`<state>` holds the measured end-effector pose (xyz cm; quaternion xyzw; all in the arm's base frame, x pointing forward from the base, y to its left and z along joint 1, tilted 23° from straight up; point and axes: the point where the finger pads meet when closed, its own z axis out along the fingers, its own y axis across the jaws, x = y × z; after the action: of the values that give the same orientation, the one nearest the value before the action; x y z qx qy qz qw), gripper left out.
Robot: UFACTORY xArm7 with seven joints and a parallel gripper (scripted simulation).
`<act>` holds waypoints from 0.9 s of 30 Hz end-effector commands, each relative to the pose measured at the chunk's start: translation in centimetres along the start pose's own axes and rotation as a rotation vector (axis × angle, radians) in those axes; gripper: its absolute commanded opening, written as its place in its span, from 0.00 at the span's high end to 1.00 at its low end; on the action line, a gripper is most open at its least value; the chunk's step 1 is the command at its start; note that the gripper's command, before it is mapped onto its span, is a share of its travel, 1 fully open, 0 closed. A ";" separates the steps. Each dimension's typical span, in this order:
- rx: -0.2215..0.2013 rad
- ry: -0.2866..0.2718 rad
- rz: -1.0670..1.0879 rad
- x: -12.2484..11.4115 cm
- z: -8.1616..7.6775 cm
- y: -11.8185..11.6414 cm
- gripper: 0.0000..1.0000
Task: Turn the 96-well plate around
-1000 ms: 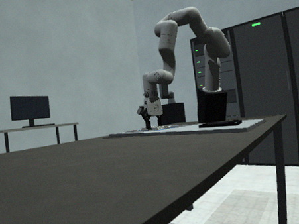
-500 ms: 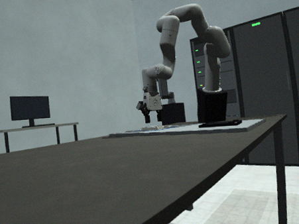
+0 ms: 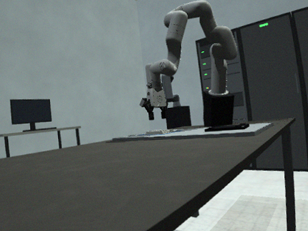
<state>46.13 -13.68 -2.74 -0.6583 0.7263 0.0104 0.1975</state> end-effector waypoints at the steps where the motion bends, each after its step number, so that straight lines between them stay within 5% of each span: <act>1: 0.003 0.003 0.000 0.1 -1.5 -0.2 0.00; 6: 0.004 0.003 0.000 0.1 -2.7 -0.2 0.00; 27: 0.003 0.003 0.000 0.1 -2.7 -0.2 0.00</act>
<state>45.44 -14.40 -0.33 -0.6584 0.7263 0.0102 0.1973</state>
